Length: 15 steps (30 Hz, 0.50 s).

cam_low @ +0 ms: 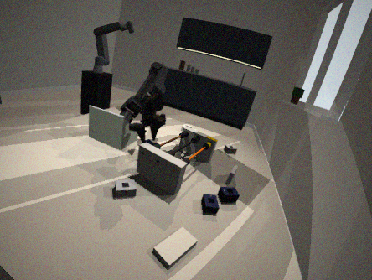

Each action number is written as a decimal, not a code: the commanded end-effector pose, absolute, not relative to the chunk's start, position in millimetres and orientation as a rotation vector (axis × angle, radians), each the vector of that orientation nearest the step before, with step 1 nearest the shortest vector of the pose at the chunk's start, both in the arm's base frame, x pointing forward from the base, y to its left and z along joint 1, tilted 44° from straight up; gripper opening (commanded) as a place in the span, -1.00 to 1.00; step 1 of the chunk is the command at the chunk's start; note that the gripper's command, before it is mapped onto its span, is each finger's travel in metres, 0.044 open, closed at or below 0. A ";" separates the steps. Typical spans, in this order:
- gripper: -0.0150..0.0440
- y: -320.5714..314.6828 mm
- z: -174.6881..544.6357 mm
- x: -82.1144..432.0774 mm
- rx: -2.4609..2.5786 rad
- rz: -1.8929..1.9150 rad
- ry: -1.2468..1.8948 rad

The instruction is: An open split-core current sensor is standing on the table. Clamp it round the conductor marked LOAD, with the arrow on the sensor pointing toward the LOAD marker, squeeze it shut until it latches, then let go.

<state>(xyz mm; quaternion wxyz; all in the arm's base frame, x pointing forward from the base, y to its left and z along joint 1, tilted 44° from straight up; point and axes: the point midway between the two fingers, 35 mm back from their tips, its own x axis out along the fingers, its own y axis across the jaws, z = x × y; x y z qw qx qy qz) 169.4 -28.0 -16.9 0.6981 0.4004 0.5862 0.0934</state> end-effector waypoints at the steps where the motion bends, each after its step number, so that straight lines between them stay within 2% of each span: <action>1: 0.63 -50.4 7.5 160.1 0.872 0.198 1.292; 9: 0.59 -58.2 20.9 152.6 0.857 0.212 1.289; 15: 0.59 -61.9 21.5 160.3 0.421 0.581 1.219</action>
